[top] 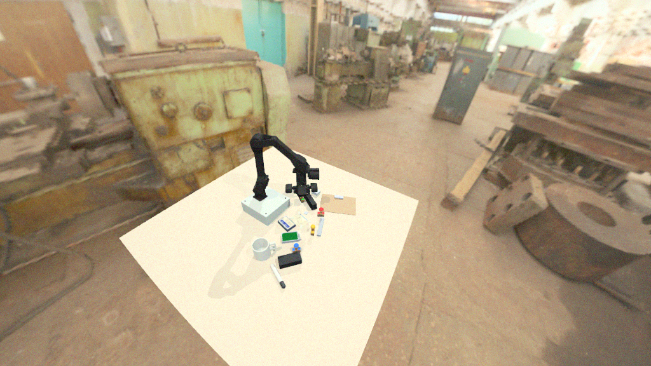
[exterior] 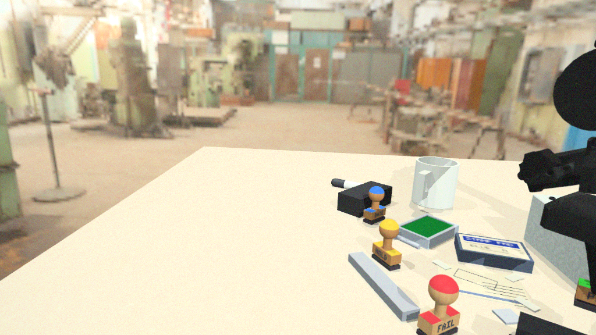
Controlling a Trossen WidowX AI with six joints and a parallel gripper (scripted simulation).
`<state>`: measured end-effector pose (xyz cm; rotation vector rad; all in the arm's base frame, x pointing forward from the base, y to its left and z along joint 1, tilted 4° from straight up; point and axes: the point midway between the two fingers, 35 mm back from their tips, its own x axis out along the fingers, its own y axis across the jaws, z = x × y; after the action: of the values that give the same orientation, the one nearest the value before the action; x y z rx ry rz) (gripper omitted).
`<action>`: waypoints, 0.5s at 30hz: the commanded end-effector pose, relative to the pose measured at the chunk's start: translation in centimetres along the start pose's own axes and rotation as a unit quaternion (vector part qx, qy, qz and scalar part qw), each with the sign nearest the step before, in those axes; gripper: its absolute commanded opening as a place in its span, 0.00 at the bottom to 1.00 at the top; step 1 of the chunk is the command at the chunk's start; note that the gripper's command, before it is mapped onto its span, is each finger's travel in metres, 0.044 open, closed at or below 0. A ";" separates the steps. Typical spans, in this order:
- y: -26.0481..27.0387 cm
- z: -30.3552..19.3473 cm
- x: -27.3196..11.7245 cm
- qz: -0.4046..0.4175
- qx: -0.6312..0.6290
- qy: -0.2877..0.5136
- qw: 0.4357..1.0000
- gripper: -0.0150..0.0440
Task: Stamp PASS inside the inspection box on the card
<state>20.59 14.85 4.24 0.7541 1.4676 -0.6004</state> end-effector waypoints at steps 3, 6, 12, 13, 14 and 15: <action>-0.2 0.0 1.2 -0.005 0.002 -0.001 1.000 0.25; -0.2 0.0 1.7 -0.005 0.002 -0.001 1.000 0.25; -0.3 0.0 2.7 -0.005 0.002 -0.001 1.000 0.25; -0.3 0.0 2.8 -0.005 0.002 -0.001 1.000 0.25; -0.4 0.0 3.0 -0.005 0.002 -0.001 1.000 0.25; -0.4 0.0 3.1 -0.005 0.002 -0.001 1.000 0.25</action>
<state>20.57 15.01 1.75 0.7541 1.4681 -0.6006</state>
